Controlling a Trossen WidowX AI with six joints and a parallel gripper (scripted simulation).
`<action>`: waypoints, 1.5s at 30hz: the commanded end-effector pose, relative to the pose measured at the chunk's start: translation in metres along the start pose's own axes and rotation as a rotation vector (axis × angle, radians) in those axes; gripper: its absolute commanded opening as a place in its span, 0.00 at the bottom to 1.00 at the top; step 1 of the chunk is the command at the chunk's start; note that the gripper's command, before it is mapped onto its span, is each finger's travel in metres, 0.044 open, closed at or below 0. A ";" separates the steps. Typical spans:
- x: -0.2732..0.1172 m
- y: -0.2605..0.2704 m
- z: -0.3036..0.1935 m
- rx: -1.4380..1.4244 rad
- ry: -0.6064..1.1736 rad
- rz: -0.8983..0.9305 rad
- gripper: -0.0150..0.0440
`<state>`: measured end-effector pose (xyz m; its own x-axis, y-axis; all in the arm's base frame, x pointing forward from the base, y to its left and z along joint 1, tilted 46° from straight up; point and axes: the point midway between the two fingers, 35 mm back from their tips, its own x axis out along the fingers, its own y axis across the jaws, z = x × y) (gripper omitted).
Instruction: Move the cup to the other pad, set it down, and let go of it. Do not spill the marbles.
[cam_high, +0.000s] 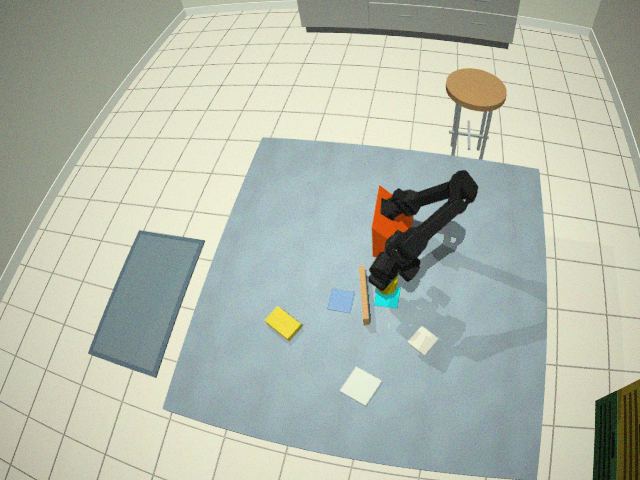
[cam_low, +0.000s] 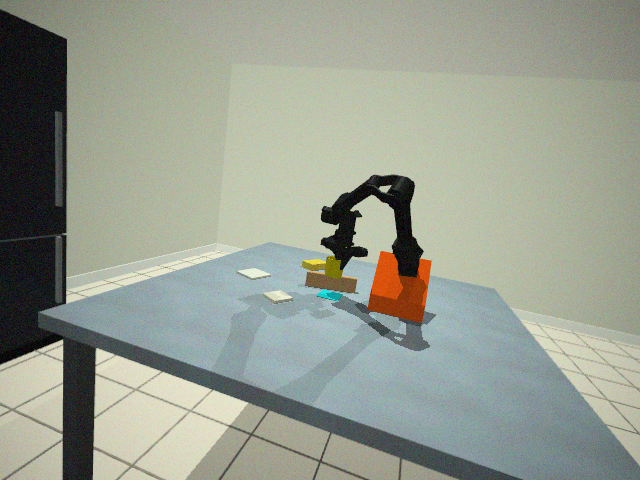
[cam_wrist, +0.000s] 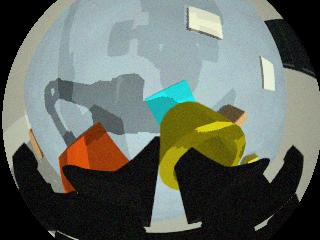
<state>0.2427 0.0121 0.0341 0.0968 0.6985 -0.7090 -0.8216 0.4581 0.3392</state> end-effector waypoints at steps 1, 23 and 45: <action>0.006 0.001 0.000 0.007 -0.005 0.004 0.25; 0.034 0.001 0.001 0.007 -0.006 0.004 0.25; 0.061 0.003 0.002 0.007 -0.007 0.005 0.25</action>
<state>0.2489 0.0537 -0.0036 0.1011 0.6992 -0.7078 -0.8229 0.4586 0.3354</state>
